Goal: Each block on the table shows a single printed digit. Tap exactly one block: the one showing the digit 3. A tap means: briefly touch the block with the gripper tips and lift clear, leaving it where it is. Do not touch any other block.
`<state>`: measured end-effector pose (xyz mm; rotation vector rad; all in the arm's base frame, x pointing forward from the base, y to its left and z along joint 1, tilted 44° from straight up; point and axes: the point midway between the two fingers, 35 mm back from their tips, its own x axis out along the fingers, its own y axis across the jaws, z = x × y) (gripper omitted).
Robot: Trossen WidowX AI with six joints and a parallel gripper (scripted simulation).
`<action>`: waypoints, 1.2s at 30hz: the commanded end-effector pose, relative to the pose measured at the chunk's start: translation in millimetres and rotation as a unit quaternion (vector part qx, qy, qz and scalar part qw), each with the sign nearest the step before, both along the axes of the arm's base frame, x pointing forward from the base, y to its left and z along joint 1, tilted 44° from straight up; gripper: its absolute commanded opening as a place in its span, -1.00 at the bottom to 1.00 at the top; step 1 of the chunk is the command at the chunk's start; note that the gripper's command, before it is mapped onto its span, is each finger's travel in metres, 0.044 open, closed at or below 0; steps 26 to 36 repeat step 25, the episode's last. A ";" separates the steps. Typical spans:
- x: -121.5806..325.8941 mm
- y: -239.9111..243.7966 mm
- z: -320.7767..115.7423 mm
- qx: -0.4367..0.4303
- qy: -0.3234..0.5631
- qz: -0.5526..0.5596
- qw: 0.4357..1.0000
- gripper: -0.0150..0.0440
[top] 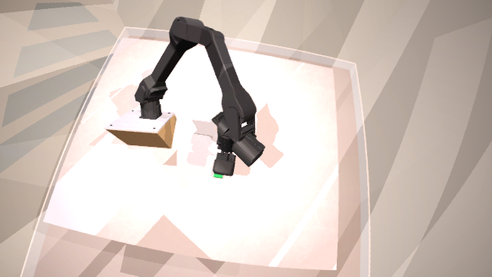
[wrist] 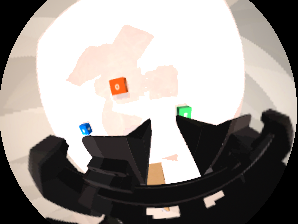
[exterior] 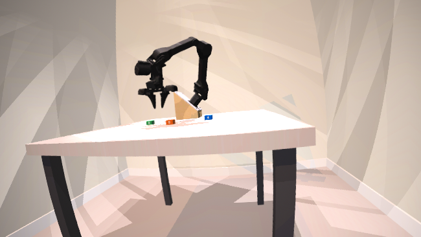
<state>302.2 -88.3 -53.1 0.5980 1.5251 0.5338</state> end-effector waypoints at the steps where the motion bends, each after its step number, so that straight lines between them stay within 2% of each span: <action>1: 13.1 36.8 57.9 -0.002 -0.002 0.001 1.000 0.47; 6: 10.9 85.1 124.6 0.000 -0.003 0.000 1.000 0.86; 16: -46.8 173.4 234.2 0.021 -0.001 0.006 1.000 0.86; 36: -49.4 175.6 236.9 0.022 0.000 0.006 1.000 0.86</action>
